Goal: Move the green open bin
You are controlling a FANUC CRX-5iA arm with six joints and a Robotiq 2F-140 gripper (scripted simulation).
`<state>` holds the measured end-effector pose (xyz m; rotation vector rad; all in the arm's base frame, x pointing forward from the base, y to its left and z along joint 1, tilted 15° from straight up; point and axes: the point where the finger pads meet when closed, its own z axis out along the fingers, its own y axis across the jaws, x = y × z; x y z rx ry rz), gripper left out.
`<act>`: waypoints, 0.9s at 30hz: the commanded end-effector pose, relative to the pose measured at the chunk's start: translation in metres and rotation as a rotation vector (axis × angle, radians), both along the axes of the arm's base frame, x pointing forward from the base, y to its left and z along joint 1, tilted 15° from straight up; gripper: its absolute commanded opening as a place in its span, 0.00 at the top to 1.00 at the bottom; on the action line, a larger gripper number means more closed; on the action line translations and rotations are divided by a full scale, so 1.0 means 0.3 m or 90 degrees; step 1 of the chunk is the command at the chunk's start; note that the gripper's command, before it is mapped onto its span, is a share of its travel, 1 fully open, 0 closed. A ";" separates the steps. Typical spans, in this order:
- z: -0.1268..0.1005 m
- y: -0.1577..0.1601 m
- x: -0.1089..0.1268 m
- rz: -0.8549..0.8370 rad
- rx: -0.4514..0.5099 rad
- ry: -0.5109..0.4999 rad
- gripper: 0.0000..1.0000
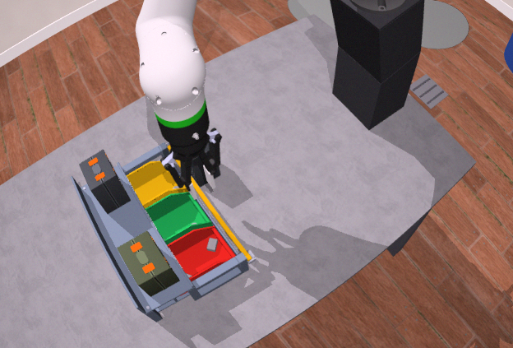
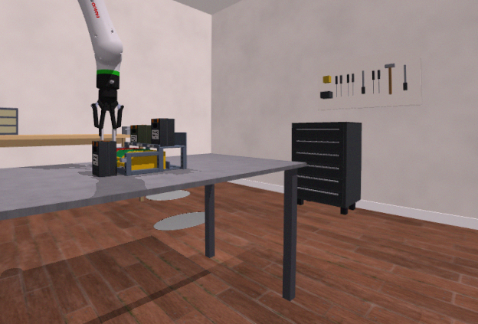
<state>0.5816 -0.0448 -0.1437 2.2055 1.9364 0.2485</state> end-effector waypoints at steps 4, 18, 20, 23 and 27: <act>-0.087 -0.002 0.023 0.000 0.000 0.000 0.72; -0.145 -0.003 0.038 0.000 0.000 0.000 0.72; -0.137 -0.003 0.037 0.000 0.000 0.000 0.72; -0.127 -0.002 0.034 0.000 0.000 0.000 0.72; -0.127 -0.002 0.034 0.000 0.000 0.000 0.72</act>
